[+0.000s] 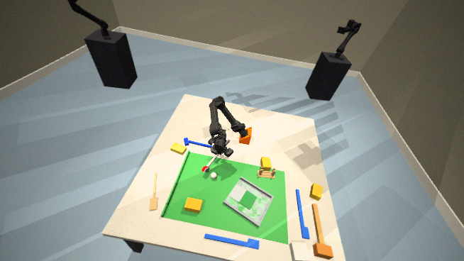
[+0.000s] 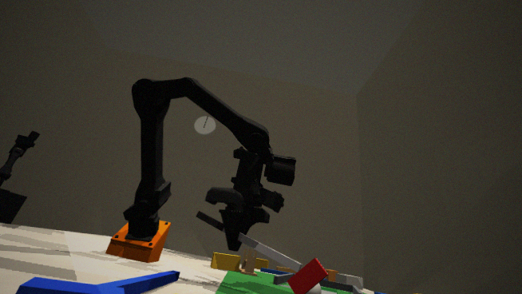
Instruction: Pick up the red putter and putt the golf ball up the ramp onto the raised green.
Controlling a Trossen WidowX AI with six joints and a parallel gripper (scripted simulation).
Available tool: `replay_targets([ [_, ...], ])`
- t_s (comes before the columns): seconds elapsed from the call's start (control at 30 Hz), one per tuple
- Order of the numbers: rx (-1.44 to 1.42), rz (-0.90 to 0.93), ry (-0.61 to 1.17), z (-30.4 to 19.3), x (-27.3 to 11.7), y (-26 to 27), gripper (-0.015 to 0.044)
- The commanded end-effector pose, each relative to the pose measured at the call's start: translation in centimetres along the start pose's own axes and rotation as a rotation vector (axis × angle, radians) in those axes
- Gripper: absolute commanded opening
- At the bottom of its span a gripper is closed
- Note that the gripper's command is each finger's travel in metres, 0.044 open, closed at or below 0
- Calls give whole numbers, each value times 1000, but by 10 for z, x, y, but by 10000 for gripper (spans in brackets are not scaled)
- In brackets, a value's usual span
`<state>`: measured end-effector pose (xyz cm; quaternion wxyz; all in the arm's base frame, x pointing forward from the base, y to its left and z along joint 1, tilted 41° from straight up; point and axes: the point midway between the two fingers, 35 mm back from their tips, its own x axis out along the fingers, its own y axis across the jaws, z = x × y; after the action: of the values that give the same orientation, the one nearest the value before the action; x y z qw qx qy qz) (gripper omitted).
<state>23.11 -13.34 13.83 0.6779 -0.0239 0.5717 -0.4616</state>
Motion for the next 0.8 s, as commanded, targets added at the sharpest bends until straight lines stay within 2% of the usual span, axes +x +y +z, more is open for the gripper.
replay_targets([
  [0.0,-4,-4,-7,0,5,-1,0],
  [0.47,0,-1,-1,0,8,-1,0],
  [0.77,-3,-6,-8,3,11,-31,0],
])
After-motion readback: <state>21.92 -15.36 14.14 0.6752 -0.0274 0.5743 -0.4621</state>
